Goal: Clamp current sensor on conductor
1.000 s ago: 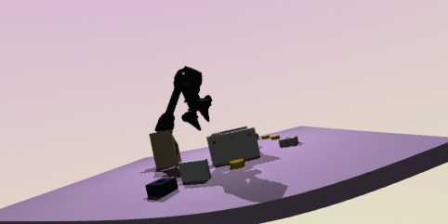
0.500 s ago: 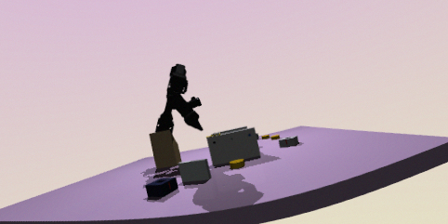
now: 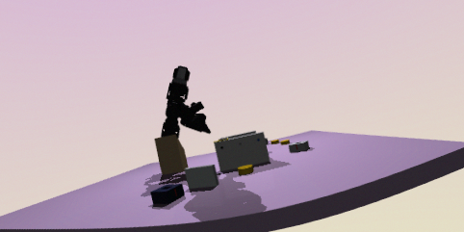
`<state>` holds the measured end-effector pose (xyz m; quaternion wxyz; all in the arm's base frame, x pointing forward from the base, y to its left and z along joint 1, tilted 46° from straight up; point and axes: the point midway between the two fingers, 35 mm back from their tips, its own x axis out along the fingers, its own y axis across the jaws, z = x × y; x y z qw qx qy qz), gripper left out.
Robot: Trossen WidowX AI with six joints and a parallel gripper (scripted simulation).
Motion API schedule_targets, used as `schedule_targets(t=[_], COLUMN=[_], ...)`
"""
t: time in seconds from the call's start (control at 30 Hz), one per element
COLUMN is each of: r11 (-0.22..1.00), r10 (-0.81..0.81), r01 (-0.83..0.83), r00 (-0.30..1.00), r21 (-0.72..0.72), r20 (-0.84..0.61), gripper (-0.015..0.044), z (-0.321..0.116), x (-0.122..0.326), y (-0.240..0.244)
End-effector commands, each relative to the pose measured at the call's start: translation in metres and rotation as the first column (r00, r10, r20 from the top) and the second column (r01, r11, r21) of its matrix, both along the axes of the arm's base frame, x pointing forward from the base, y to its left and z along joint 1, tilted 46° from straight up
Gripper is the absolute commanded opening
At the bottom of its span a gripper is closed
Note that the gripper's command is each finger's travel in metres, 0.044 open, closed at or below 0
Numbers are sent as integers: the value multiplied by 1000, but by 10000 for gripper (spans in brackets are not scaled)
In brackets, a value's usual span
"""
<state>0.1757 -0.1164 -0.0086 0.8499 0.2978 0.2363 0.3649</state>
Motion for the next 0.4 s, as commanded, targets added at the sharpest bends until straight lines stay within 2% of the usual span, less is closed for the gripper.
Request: schedule_targets(t=[0.0,0.2,0.33,0.37], r11=[1000,1000,994,998], r10=[4,5,40,12], r01=[-4,-5,-13,-4], r00=[1000,1000,969,993], r21=[0,6,110,65], r20=[-4,-16,-242,-120], gripper=[440,440,440,440], z=[0,0,4,2], x=[0,0,8,2], y=[0,0,1,0])
